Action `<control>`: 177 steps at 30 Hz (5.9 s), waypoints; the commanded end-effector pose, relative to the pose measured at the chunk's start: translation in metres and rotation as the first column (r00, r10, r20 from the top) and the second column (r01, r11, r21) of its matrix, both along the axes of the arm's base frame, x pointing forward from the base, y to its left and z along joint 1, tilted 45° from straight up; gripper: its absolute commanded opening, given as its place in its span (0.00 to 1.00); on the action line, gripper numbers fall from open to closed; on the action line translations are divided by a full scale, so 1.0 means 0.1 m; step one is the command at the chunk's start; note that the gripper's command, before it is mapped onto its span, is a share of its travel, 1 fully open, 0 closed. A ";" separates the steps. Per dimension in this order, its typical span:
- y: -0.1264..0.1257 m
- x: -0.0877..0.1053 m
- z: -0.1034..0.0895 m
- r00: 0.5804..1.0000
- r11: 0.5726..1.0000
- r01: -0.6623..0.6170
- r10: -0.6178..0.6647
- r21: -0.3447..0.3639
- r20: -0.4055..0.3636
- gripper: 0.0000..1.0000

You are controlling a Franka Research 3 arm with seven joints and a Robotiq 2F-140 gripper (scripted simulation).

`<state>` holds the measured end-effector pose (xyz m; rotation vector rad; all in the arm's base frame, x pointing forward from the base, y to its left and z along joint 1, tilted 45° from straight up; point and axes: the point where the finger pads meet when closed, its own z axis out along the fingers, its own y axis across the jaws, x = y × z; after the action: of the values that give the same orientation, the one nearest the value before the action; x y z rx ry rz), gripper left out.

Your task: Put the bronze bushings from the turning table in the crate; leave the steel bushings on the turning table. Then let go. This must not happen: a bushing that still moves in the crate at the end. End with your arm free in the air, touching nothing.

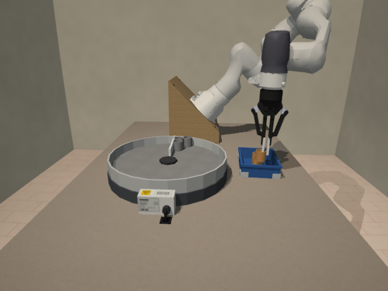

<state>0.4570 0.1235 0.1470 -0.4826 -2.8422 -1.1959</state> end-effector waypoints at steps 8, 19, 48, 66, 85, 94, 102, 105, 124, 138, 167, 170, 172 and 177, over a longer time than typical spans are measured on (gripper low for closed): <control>0.01 0.00 -0.03 1.000 1.000 -0.001 0.001 -0.002 0.001 0.00; 0.09 0.00 -0.10 1.000 1.000 -0.001 0.001 -0.002 0.001 0.00; 0.30 0.03 -0.32 1.000 1.000 -0.001 0.001 -0.002 0.001 0.00; 0.30 0.03 -0.32 1.000 1.000 -0.001 0.001 -0.002 0.001 0.00; 0.30 0.03 -0.32 1.000 1.000 -0.001 0.001 -0.002 0.001 0.00; 0.30 0.05 -0.31 1.000 1.000 -0.001 0.001 -0.002 0.001 0.00; 0.30 0.05 -0.31 1.000 1.000 -0.001 0.001 -0.002 0.001 0.00; 0.30 0.05 -0.31 1.000 1.000 -0.001 0.001 -0.002 0.001 0.00; 0.30 0.05 -0.31 1.000 1.000 -0.001 0.001 -0.002 0.001 0.00; 0.31 0.05 -0.32 1.000 1.000 -0.001 0.001 -0.002 0.001 0.00; 0.34 0.06 -0.34 1.000 1.000 -0.001 0.001 -0.002 0.001 0.00; 0.34 0.06 -0.34 1.000 1.000 -0.001 0.001 -0.002 0.001 0.00; 0.34 0.06 -0.34 1.000 1.000 -0.001 0.001 -0.002 0.001 0.00; 0.34 0.06 -0.34 1.000 1.000 -0.001 0.001 -0.002 0.001 0.00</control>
<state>0.4608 0.1574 0.1126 -0.4846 -2.8380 -1.1940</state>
